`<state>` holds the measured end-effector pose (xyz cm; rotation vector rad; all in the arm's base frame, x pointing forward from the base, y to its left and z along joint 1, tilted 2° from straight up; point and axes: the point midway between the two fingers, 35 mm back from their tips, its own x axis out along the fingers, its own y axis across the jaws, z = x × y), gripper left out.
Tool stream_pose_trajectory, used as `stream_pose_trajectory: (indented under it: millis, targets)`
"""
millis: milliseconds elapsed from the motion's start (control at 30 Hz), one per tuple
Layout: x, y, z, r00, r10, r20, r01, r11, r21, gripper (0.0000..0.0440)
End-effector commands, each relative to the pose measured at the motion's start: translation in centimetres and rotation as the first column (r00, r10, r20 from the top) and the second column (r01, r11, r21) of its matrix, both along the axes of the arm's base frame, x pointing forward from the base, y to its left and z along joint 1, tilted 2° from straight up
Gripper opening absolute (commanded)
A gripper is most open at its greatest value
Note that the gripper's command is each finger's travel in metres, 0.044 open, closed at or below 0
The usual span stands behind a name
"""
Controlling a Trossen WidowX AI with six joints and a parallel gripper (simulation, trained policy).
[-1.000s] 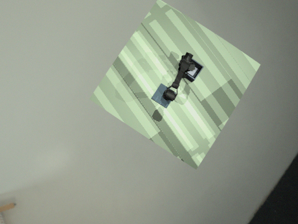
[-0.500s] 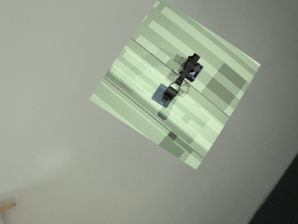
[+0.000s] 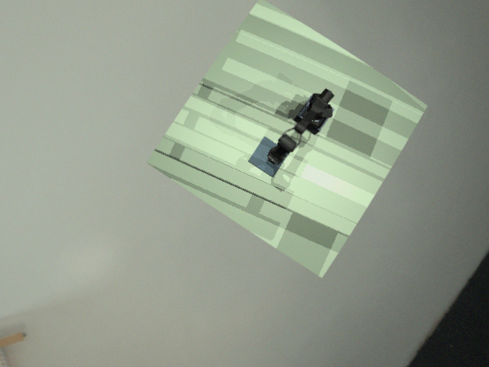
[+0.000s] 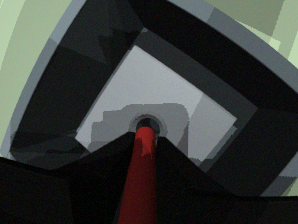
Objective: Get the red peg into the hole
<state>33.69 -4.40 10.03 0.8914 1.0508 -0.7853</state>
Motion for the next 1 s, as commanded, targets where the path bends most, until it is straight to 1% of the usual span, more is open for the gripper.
stream_pose_trajectory:
  millis: [0, 100, 167, 400, 967]
  targets:
    - [0.3, -0.2, -1.0, 1.000, 0.012, -0.027, -0.012, 1.000, 0.002, 0.0047]
    - [0.5, -0.5, -1.6, 0.999, 0.025, -0.044, -0.025, 1.000, -0.003, 0.0121]
    - [0.5, -0.7, -1.9, 0.997, 0.040, -0.066, -0.040, 0.999, -0.008, 0.0148]
    - [2.1, -1.3, -1.4, 0.996, 0.062, -0.072, -0.063, 0.998, -0.022, 0.0158]
    - [5.1, -3.5, -0.8, 0.989, 0.105, -0.106, -0.107, 0.994, -0.013, 0.0136]
